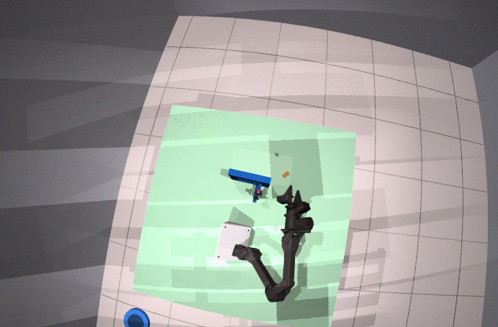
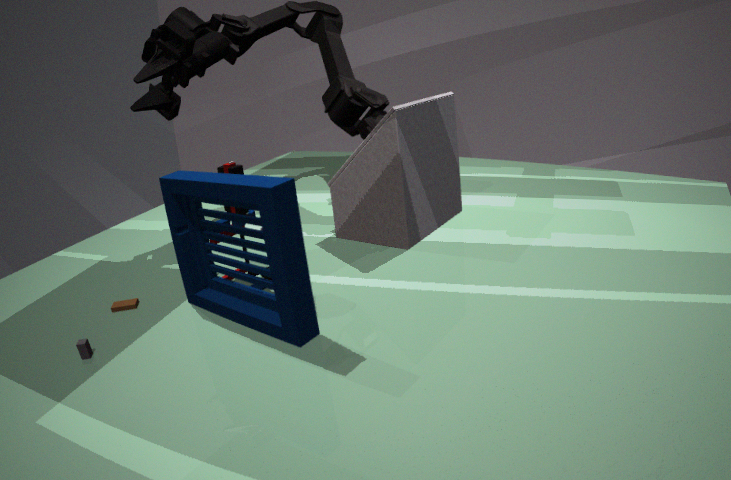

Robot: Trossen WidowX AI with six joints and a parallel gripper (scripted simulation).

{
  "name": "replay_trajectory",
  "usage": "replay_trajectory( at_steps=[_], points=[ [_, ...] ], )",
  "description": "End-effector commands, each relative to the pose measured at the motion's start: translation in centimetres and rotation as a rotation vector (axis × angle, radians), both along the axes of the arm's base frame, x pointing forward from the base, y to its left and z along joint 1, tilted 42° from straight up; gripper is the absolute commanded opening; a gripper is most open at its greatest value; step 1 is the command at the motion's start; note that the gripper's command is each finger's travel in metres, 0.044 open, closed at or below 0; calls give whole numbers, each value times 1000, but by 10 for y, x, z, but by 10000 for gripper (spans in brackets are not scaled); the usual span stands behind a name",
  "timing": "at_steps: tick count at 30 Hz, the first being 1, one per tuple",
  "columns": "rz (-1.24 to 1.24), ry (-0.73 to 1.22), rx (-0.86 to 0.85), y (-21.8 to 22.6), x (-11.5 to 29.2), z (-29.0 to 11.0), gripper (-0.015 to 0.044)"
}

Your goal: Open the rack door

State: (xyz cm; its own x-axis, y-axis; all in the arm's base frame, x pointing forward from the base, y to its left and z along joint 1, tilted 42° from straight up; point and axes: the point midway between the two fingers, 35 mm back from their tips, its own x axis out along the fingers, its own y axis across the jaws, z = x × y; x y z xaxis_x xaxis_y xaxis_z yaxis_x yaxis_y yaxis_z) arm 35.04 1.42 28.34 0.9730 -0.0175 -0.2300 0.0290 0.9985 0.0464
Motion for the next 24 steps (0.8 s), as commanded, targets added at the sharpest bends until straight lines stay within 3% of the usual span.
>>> replay_trajectory(
  at_steps=[1,24],
  points=[
    [-18,107,11,6,9,-17,295],
    [-142,692,-111,40,17,-112,295]
  ],
)
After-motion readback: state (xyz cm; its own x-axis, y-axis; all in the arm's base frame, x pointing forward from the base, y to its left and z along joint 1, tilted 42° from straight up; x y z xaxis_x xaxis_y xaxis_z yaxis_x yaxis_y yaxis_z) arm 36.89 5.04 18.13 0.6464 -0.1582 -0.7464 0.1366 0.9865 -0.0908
